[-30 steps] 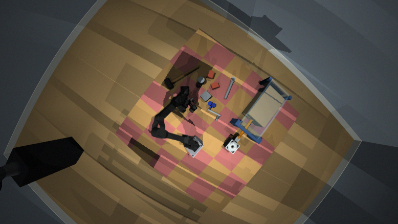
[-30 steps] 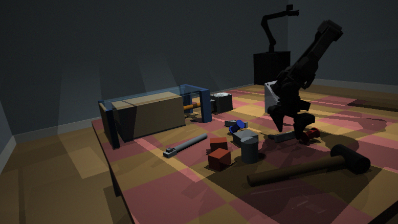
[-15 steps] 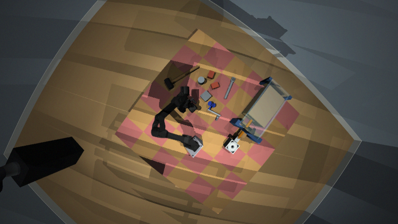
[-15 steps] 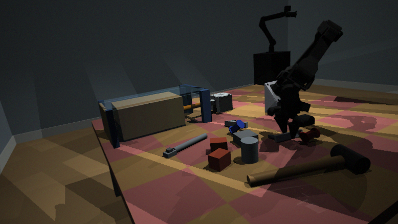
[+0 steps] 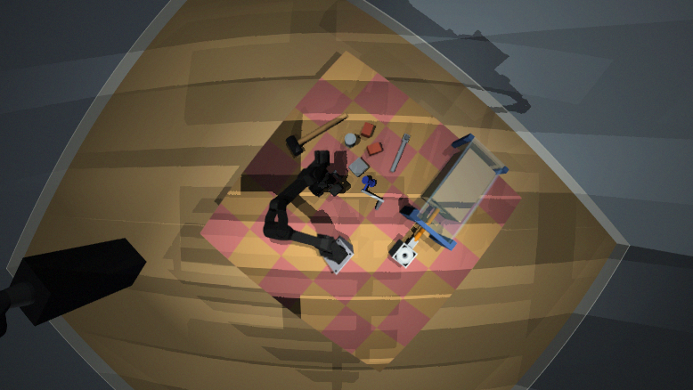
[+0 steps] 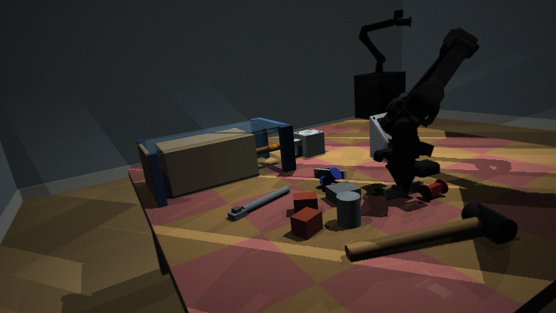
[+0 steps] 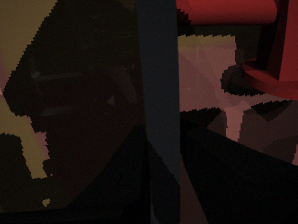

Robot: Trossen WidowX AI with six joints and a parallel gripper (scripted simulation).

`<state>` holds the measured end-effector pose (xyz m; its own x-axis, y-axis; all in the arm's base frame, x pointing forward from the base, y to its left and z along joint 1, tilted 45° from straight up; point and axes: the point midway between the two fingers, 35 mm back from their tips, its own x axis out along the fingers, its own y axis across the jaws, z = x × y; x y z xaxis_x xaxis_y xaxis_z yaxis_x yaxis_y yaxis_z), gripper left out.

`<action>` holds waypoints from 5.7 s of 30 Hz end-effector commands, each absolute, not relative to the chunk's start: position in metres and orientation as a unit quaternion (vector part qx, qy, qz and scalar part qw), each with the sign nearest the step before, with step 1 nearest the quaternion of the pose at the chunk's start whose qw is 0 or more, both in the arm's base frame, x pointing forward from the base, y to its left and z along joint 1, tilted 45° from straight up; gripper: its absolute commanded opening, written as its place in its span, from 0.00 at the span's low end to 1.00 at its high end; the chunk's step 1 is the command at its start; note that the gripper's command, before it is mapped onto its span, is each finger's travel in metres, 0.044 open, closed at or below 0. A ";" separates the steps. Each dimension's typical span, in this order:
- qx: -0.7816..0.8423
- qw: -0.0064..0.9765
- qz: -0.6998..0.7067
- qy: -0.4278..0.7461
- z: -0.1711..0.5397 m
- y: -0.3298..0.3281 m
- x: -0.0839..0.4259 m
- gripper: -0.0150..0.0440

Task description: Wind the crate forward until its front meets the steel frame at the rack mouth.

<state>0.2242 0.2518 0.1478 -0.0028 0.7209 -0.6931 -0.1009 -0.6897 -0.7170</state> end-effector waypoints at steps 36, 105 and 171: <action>-0.499 0.508 0.701 0.049 0.194 0.085 0.253 0.25; 0.027 0.747 0.222 0.626 0.069 -0.044 0.205 0.25; -0.300 0.749 -0.193 0.558 0.069 -0.041 0.204 0.25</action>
<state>0.2047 -0.0394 0.0678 0.3007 -0.5858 -0.7526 -0.0648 0.7747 -0.6290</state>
